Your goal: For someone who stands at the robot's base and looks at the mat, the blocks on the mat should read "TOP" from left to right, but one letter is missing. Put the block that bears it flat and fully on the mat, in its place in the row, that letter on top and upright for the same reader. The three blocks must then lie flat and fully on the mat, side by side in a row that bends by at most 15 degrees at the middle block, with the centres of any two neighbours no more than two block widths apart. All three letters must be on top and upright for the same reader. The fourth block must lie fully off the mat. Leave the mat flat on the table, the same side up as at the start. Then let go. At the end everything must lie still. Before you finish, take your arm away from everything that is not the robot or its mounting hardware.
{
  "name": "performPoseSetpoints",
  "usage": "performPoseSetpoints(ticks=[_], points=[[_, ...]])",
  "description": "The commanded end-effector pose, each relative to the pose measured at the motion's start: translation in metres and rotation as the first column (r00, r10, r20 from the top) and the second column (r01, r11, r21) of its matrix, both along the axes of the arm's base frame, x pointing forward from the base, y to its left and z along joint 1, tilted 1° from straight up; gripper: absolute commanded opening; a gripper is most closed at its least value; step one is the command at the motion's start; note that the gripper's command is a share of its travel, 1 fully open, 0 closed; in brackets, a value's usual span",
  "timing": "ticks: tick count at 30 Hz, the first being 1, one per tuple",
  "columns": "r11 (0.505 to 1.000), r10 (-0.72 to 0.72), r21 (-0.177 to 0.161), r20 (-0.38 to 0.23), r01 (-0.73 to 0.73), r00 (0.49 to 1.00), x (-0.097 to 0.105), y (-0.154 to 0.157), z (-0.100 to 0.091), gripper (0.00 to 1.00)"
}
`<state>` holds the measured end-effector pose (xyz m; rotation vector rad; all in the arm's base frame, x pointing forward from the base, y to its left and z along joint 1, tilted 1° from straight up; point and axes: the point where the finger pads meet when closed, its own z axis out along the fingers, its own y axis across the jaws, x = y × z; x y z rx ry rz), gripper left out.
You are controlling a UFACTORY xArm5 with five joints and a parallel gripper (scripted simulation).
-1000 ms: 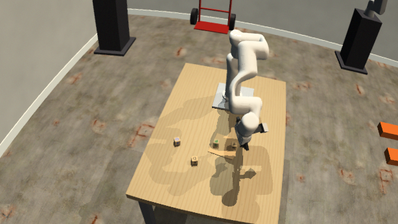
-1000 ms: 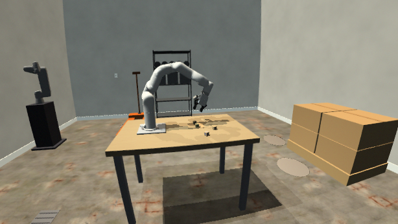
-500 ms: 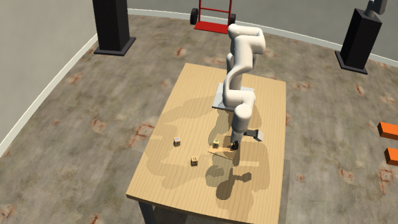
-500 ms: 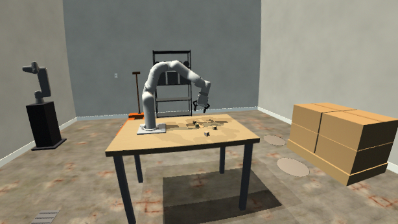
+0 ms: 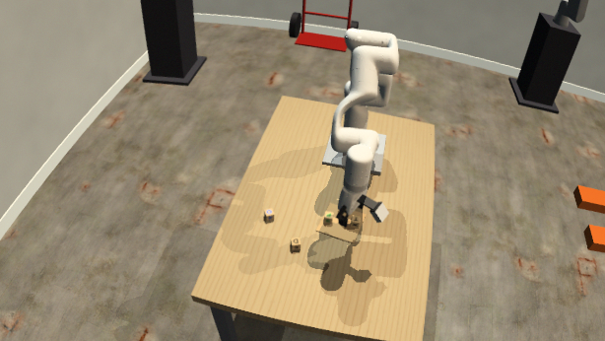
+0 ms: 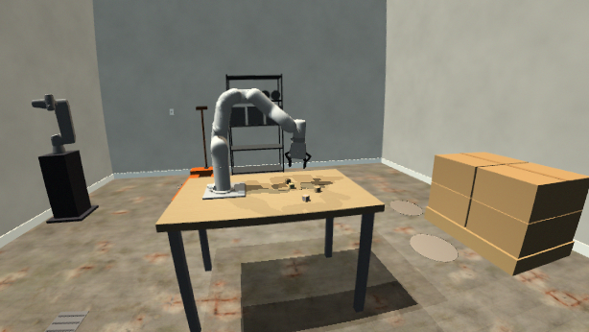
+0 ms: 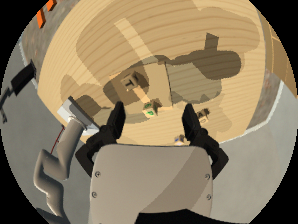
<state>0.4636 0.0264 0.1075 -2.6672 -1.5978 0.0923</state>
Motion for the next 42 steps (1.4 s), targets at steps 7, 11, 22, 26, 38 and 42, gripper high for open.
performPoseSetpoints(ticks=[7,11,22,26,38,42], points=[[0.96,-0.281,0.026,0.136,0.28,0.95,0.002,-0.014,0.003,1.0],[0.93,-0.367,0.047,0.171,0.364,0.914,0.001,-0.019,0.004,1.0],[0.92,-0.392,0.055,0.181,0.389,0.902,0.001,-0.02,0.004,1.0],[0.92,-0.392,0.055,0.181,0.389,0.902,0.001,-0.02,0.004,1.0],[0.92,-0.392,0.055,0.181,0.389,0.902,0.001,-0.02,0.004,1.0],[0.92,-0.392,0.055,0.181,0.389,0.902,0.001,-0.02,0.004,1.0]])
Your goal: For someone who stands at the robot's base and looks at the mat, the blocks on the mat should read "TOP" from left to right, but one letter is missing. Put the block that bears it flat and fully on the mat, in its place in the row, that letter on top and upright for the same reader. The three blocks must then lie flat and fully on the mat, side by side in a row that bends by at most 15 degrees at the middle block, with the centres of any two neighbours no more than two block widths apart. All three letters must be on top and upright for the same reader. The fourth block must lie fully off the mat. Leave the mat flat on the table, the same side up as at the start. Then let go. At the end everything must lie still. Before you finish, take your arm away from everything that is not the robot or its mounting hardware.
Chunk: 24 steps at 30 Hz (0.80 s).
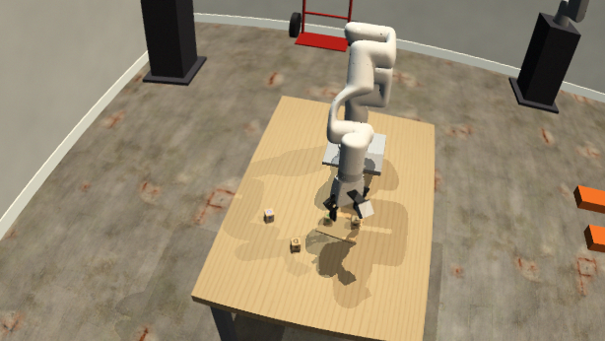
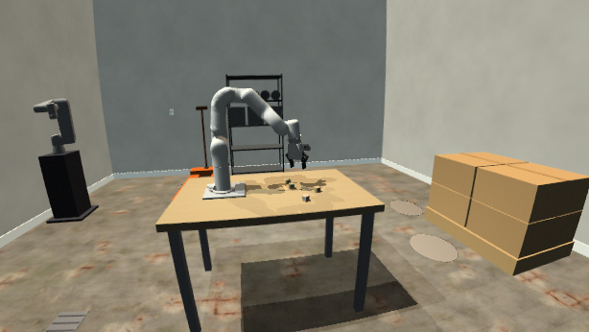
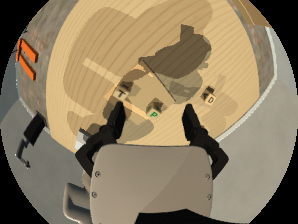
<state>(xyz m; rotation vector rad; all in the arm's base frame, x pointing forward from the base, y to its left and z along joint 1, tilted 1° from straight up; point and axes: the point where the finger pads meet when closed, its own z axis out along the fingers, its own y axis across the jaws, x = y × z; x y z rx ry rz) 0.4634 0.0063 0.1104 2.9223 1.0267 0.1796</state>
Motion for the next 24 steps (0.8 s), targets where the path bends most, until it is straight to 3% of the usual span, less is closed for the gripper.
performPoseSetpoints(ticks=[1,20,24], points=[[1.0,0.0,0.0,0.004,0.0,1.0,0.001,0.0,0.001,1.0],[1.0,-0.002,0.0,0.005,0.002,1.0,0.001,0.0,0.002,1.0],[0.99,-0.141,0.019,0.052,0.14,0.989,0.02,-0.018,0.003,1.0]])
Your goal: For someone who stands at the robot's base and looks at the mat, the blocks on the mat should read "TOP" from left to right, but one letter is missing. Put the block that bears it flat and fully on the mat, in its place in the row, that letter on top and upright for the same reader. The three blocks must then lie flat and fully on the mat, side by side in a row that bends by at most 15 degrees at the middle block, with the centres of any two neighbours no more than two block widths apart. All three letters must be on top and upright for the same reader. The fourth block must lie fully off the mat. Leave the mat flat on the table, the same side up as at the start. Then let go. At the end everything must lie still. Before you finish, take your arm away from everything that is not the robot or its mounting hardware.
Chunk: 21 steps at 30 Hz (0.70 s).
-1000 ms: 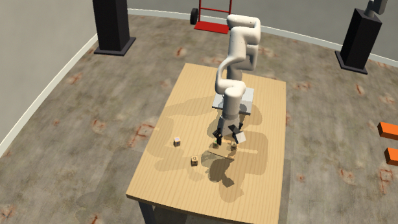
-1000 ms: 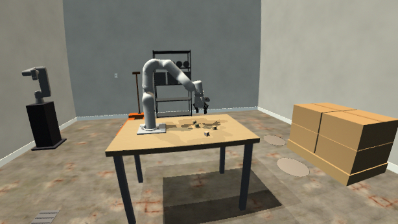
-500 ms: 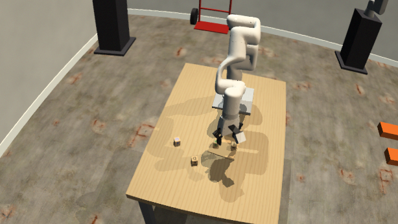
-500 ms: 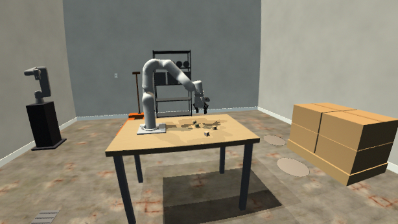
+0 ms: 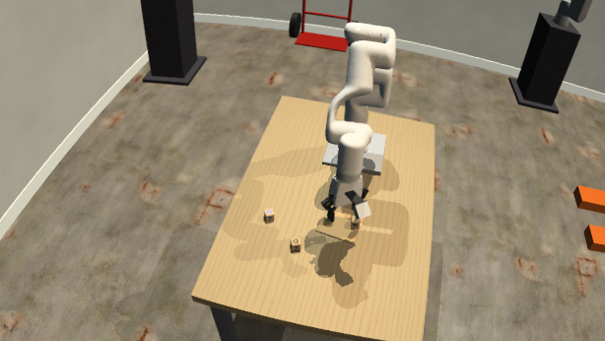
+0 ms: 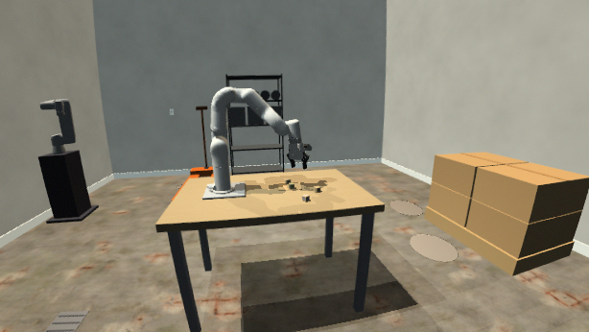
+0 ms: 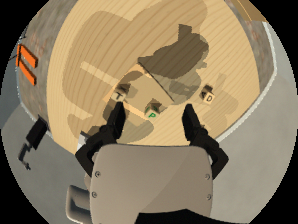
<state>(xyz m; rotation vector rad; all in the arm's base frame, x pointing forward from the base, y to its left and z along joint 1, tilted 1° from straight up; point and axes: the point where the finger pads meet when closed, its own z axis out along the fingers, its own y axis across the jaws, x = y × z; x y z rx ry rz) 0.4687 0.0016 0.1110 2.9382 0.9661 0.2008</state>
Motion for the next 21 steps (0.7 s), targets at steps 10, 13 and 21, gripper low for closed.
performPoseSetpoints(ticks=[10,13,21], points=[[0.917,-0.399,0.084,0.134,0.391,0.907,0.052,-0.059,0.008,1.0],[0.869,-0.495,0.118,0.161,0.481,0.854,0.064,-0.076,0.01,1.0],[0.718,-0.696,0.217,0.208,0.662,0.687,0.088,-0.12,0.015,1.0]])
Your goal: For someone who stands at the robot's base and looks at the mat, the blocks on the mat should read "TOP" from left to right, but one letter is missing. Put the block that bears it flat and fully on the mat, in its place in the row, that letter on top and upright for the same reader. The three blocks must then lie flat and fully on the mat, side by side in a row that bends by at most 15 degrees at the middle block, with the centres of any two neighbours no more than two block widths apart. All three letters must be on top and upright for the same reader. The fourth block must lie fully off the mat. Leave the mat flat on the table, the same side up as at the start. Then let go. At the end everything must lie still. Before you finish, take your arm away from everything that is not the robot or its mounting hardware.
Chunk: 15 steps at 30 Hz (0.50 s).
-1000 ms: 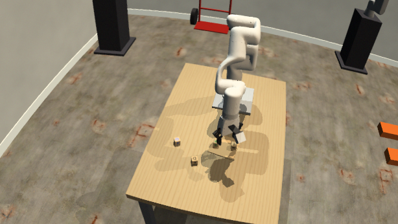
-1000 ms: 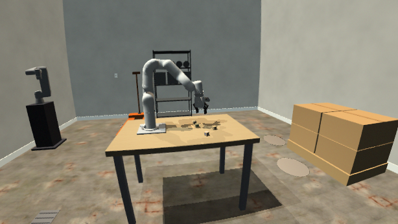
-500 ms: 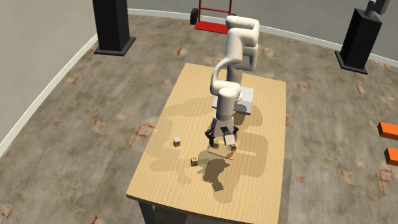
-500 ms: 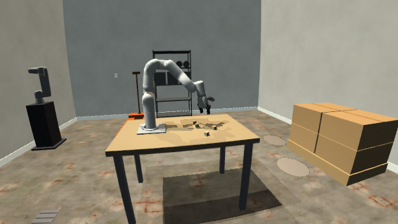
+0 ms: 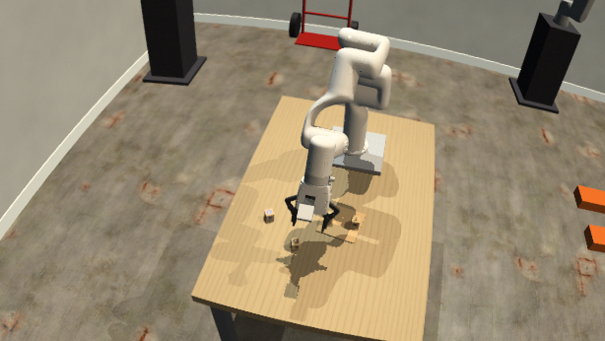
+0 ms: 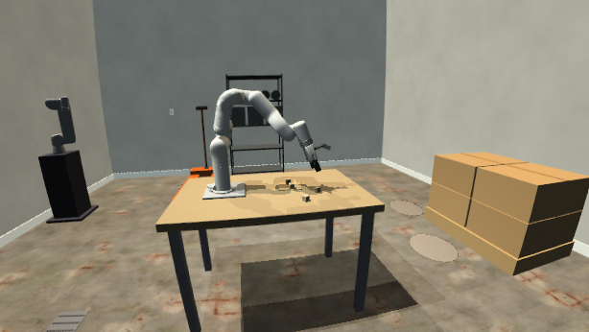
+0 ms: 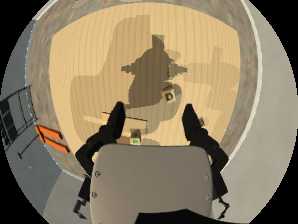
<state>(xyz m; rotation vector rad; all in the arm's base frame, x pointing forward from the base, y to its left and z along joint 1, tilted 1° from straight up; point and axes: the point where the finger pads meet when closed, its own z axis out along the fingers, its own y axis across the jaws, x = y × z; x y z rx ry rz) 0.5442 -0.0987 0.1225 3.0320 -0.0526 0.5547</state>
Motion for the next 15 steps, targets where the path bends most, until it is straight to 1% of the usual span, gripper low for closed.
performPoseSetpoints(ticks=[1,7,15], points=[[0.992,-0.126,0.03,0.056,0.124,0.99,0.014,-0.023,0.004,1.0],[0.949,-0.311,0.093,0.126,0.3,0.942,0.029,-0.059,0.009,1.0],[0.946,-0.321,0.097,0.13,0.311,0.938,0.03,-0.061,0.009,1.0]])
